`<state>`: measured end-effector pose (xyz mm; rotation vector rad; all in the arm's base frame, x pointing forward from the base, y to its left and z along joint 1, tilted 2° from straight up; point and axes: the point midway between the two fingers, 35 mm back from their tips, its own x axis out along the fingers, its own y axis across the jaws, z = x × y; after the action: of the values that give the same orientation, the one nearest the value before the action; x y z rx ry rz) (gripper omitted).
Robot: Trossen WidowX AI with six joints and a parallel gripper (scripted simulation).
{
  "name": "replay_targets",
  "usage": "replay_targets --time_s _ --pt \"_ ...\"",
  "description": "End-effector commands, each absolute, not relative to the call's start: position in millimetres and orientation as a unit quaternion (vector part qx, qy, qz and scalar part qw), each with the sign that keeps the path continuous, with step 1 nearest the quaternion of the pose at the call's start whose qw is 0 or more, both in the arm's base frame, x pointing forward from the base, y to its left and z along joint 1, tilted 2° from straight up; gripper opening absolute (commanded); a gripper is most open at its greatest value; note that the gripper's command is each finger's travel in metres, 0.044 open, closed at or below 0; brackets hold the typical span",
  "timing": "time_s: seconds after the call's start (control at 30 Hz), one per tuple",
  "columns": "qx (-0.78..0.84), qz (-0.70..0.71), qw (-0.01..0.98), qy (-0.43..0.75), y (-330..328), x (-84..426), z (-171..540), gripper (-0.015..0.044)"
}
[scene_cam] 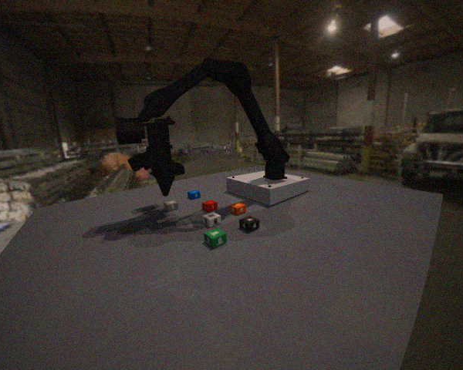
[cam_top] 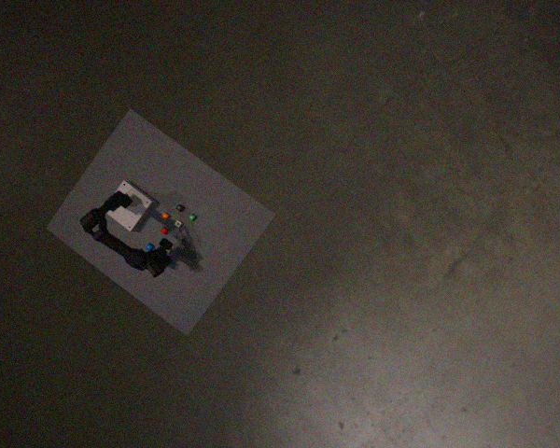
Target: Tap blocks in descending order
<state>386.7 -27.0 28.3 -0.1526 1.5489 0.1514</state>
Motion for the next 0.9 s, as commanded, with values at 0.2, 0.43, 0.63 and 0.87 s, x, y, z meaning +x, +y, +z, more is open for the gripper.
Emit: replay_targets --time_s 0.2,0.43,0.63,0.87 --pt "-0.071 0.07 0.705 0.702 -27 384 8 0.002" --pt "-0.071 0.07 0.705 0.702 -27 384 1 0.002" --pt "-0.071 0.07 0.705 0.702 -27 384 1 0.002" --pt "-0.071 0.07 0.705 0.702 -27 384 31 0.002"
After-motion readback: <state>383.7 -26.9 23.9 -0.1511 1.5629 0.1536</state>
